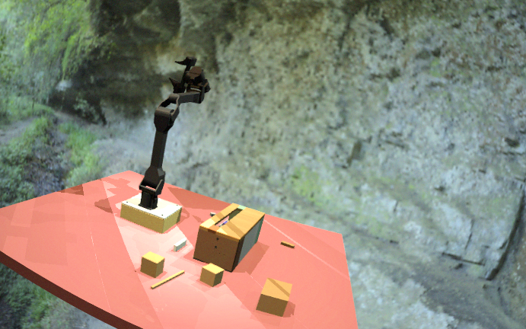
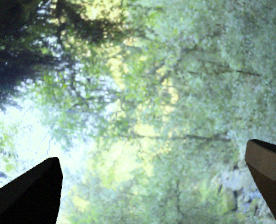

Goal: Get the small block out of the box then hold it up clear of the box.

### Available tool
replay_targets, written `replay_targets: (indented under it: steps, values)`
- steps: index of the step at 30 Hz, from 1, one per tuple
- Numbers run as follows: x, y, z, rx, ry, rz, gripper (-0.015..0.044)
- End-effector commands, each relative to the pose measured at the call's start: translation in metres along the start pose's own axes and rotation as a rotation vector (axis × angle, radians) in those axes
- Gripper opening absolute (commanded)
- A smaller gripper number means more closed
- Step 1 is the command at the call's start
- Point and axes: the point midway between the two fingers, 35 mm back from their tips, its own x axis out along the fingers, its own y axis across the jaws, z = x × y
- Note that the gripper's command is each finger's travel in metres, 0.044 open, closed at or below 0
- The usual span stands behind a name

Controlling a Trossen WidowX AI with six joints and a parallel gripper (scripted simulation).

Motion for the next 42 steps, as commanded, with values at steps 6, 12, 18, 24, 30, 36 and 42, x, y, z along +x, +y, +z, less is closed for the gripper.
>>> replay_targets:
  steps: [6, 12, 18, 24, 30, 36, 42]
  values:
    - [-0.031, -0.007, 0.037, 0.012, -0.179, 0.011, 0.04]
    - [-0.103, -0.025, 0.095, 0.111, -0.487, 0.01, 0.04]
    - [-0.192, -0.047, 0.132, 0.205, -0.808, 0.002, 0.04]
    - [-0.291, -0.073, 0.141, 0.286, -1.127, -0.024, 0.04]
    - [-0.39, -0.102, 0.12, 0.378, -1.436, -0.069, 0.04]
    - [-0.479, -0.136, 0.07, 0.547, -1.731, -0.1, 0.04]
    - [-0.546, -0.172, -0.006, 0.763, -1.99, -0.128, 0.04]
